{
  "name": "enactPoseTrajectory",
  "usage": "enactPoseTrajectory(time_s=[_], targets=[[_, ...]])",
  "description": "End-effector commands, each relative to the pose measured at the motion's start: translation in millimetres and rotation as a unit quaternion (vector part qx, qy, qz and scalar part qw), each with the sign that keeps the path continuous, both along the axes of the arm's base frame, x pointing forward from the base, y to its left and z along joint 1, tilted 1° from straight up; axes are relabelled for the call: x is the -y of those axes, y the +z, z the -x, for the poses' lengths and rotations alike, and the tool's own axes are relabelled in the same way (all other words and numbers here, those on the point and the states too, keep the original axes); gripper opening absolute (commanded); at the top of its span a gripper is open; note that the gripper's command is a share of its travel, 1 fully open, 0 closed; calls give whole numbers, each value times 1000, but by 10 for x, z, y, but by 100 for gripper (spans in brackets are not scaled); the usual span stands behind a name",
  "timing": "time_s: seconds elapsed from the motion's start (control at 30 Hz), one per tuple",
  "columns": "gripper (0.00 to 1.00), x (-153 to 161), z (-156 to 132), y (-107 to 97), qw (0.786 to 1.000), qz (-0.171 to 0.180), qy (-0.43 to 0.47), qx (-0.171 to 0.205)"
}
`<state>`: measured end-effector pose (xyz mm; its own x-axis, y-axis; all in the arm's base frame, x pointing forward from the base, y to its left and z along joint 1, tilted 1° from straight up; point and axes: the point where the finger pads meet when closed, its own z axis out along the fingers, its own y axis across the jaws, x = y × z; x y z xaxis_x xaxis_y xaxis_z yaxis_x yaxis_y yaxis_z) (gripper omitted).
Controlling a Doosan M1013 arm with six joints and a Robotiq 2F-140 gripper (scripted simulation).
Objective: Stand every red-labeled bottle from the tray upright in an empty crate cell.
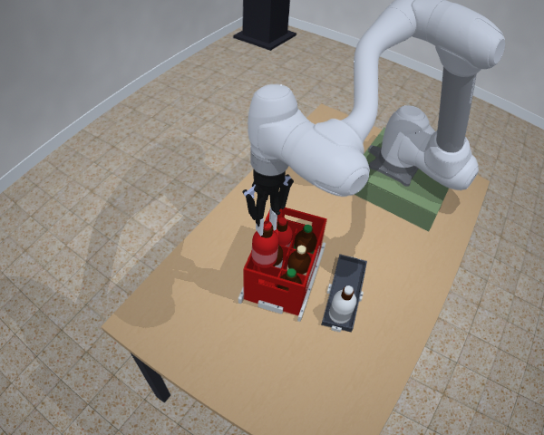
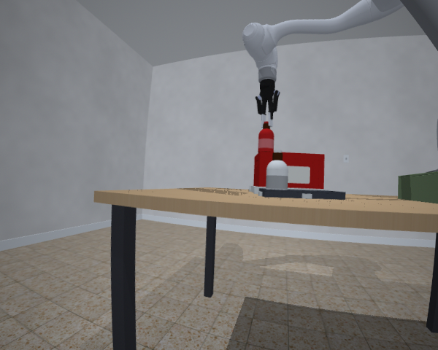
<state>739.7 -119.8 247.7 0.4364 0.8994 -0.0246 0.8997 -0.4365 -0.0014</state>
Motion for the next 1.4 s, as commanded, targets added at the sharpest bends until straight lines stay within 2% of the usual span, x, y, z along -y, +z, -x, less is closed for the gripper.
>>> enactPoseTrajectory(time_s=[0.0, 0.87, 1.37], targets=[[0, 0, 0, 2, 1000, 0, 0, 0], [0, 0, 0, -4, 1000, 0, 0, 0], [0, 2, 2, -83, 1000, 0, 0, 0]])
